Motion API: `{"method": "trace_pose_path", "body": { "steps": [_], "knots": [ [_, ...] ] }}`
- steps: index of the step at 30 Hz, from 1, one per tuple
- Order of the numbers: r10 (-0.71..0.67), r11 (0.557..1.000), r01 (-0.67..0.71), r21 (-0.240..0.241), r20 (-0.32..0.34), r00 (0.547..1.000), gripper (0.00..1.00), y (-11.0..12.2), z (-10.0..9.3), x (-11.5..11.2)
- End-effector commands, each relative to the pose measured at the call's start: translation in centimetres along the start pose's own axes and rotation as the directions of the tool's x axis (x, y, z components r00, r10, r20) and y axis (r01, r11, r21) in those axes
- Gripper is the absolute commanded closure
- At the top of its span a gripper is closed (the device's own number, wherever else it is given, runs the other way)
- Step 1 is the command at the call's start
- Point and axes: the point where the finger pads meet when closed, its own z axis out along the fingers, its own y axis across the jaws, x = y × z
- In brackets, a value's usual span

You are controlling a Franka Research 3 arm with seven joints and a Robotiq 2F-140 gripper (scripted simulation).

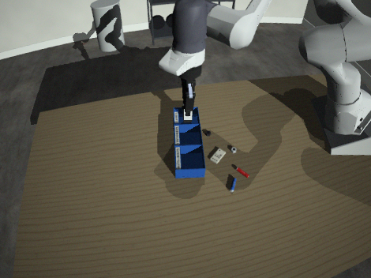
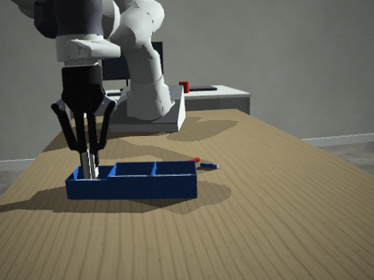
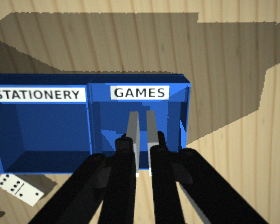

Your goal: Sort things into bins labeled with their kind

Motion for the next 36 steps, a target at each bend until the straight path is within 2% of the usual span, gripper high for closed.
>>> {"method": "trace_pose_path", "body": {
  "steps": [1,9,17,34,36],
  "knots": [
    [0.004,1.0,-0.004,0.002,-0.004,1.0,0.95,0.0,0.0,0.2],
    [0.004,1.0,-0.004,0.002,-0.004,1.0,0.95,0.0,0.0,0.2],
    [0.004,1.0,-0.004,0.002,-0.004,1.0,0.95,0.0,-0.8,0.2],
    [0.004,1.0,-0.004,0.002,-0.004,1.0,0.95,0.0,-2.8,0.2],
    [0.004,1.0,-0.004,0.002,-0.004,1.0,0.95,0.0,-3.6,0.2]
  ]
}}
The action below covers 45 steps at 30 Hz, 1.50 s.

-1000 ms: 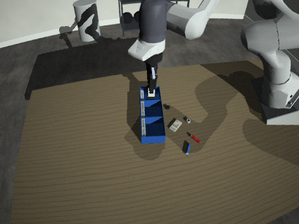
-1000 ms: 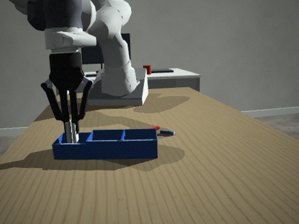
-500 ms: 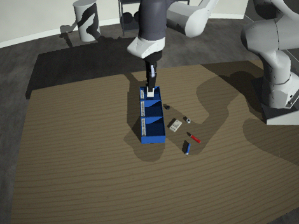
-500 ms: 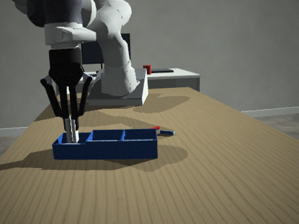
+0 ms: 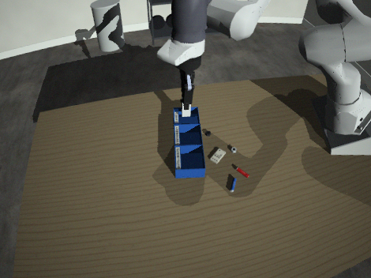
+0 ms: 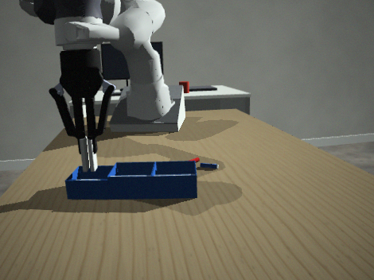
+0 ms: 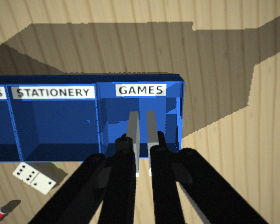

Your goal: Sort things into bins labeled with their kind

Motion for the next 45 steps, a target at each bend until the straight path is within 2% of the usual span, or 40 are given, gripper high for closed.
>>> {"method": "trace_pose_path", "body": {
  "steps": [1,6,21,30,32,40,45],
  "knots": [
    [-0.008,1.0,0.008,-0.001,0.008,1.0,0.95,0.0,-1.0,-0.3],
    [-0.008,1.0,0.008,-0.001,0.008,1.0,0.95,0.0,-3.0,-0.3],
    [-0.008,1.0,0.008,-0.001,0.008,1.0,0.95,0.0,-3.0,-0.3],
    [-0.008,1.0,0.008,-0.001,0.008,1.0,0.95,-4.5,-3.0,-0.1],
    [-0.008,1.0,0.008,-0.001,0.008,1.0,0.95,-4.5,-3.0,-0.1],
    [-0.008,1.0,0.008,-0.001,0.008,1.0,0.95,-8.4,-2.9,0.0],
    [-0.008,1.0,0.008,-0.001,0.008,1.0,0.95,-8.4,-2.9,0.0]
  ]
}}
